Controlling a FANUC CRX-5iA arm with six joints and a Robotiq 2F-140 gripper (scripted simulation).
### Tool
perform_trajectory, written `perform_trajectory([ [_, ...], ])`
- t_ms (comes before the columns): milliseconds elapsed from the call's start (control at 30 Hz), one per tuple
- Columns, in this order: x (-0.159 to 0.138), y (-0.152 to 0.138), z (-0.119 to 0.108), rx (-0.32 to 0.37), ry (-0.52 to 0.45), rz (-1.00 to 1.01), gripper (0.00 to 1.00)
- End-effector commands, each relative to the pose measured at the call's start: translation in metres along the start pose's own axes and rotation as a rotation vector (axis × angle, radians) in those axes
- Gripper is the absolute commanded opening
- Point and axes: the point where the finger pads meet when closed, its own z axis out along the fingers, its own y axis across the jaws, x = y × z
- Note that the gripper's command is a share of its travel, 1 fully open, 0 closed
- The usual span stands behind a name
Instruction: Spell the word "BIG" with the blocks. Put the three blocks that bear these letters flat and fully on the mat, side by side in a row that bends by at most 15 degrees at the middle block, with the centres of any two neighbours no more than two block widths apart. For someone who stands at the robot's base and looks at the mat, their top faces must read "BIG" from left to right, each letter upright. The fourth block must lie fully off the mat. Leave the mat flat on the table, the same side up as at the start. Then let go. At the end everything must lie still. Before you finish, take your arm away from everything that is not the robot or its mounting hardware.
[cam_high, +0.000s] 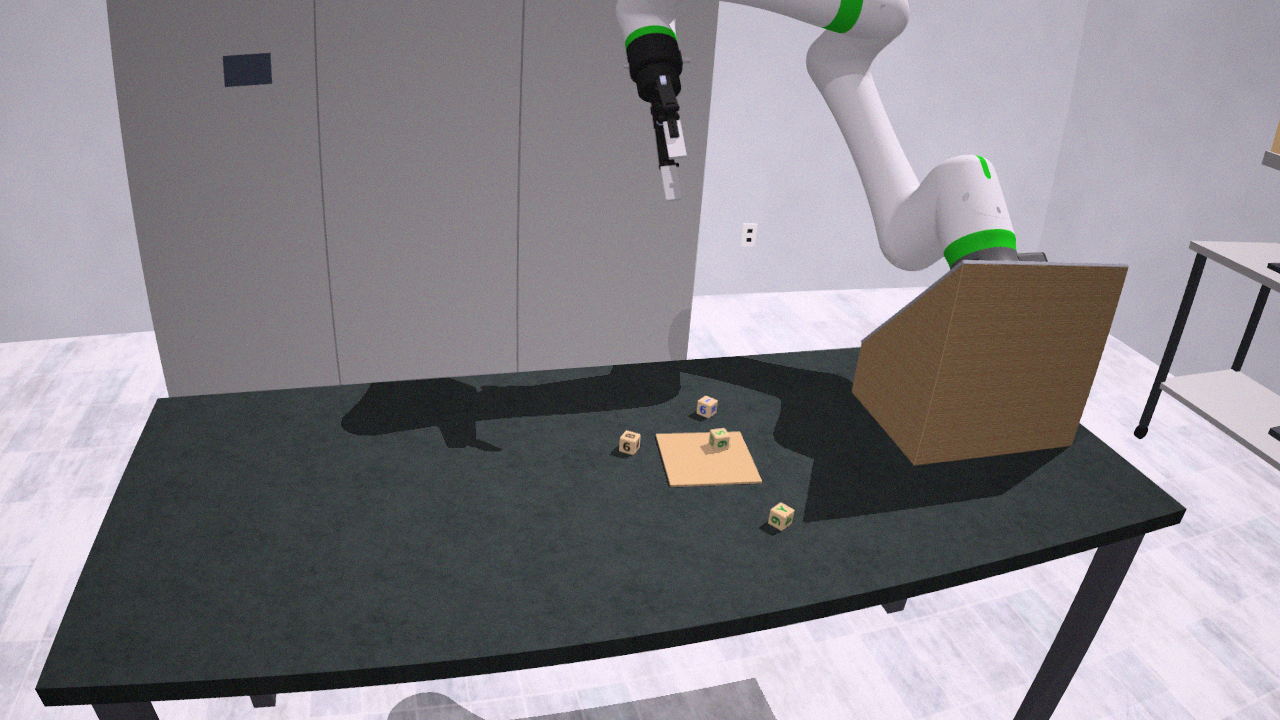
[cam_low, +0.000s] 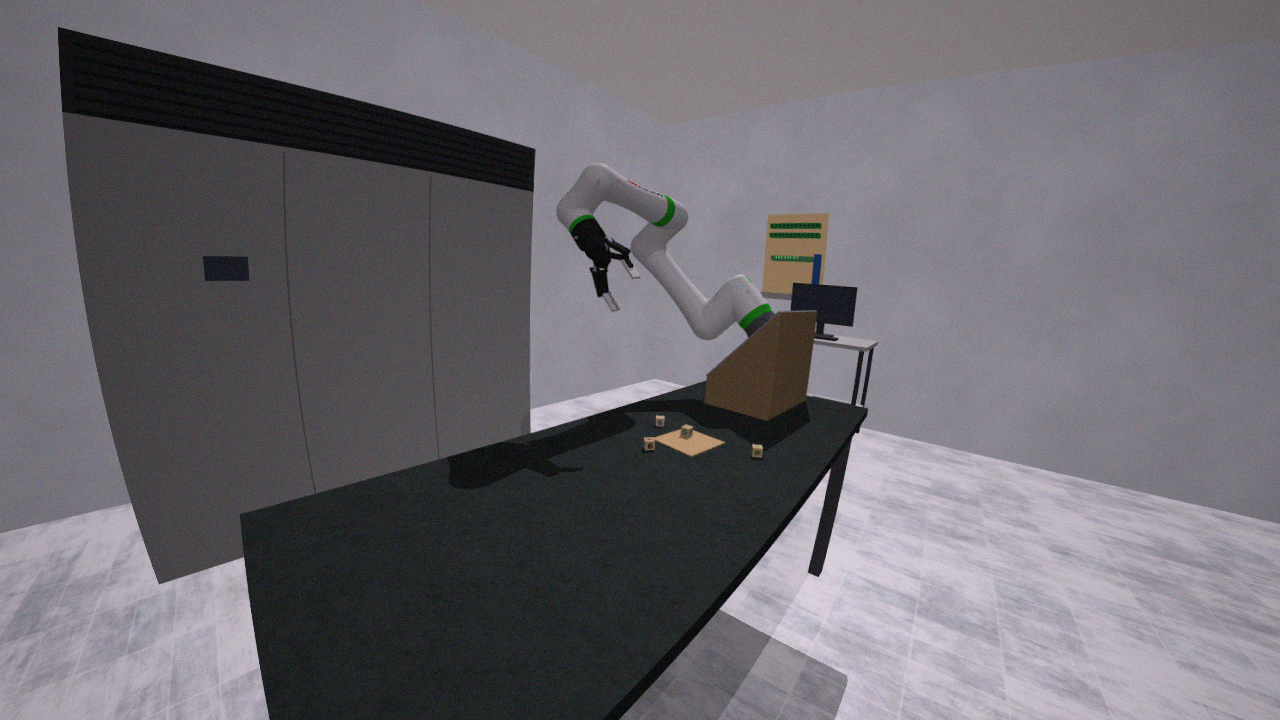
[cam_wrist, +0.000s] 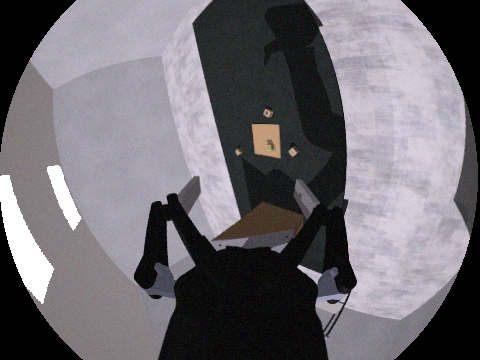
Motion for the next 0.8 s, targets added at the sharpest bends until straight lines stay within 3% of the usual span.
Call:
perform_trajectory([
  [0, 0.005, -0.005, 0.037, -0.102, -0.027, 0.091, 1.0],
  [267, 0.015, -0.015, 0.096, -0.248, -0.041, 0.213, 1.0],
  [333, 0.016, -0.016, 0.102, -0.262, -0.041, 0.224, 1.0],
  [400, 0.019, -0.02, 0.126, -0.325, -0.032, 0.267, 1.0],
  [533, 0.019, -0.021, 0.128, -0.33, -0.031, 0.271, 1.0],
  [567, 0.021, -0.026, 0.154, -0.397, -0.014, 0.313, 1.0],
  [600, 0.022, -0.028, 0.164, -0.424, -0.004, 0.329, 1.0],
  [733, 0.022, -0.031, 0.179, -0.461, 0.012, 0.349, 1.0],
  [767, 0.023, -0.036, 0.199, -0.51, 0.037, 0.375, 1.0],
])
